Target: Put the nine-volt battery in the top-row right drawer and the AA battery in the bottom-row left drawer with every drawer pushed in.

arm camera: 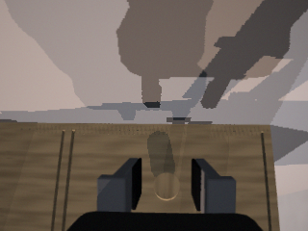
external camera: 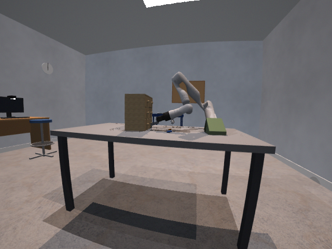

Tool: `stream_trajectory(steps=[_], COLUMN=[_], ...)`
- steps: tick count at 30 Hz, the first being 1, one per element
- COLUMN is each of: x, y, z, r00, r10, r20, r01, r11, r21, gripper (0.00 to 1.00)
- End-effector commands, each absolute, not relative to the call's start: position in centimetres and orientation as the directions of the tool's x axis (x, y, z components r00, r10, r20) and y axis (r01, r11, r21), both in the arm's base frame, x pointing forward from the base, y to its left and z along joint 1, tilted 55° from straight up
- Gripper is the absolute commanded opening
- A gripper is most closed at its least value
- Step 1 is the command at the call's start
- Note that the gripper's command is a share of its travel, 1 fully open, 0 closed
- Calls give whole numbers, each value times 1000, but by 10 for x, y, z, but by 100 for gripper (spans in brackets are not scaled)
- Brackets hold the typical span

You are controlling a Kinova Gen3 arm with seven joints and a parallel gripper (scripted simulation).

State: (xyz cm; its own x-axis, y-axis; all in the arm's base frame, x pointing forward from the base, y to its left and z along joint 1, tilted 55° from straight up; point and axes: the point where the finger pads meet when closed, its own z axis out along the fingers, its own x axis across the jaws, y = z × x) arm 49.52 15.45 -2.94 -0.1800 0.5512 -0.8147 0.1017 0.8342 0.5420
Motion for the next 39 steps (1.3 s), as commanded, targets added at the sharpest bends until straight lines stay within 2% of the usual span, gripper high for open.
stream_trajectory(steps=[1, 21, 39], x=[495, 501, 525], y=[156, 157, 165], z=[-29, -29, -29], r00=[-180, -180, -180], r10=[552, 552, 552], r20=[-814, -814, -814], r01=[100, 100, 100], r11=[834, 834, 834], r21=[543, 543, 543], gripper=[67, 67, 67])
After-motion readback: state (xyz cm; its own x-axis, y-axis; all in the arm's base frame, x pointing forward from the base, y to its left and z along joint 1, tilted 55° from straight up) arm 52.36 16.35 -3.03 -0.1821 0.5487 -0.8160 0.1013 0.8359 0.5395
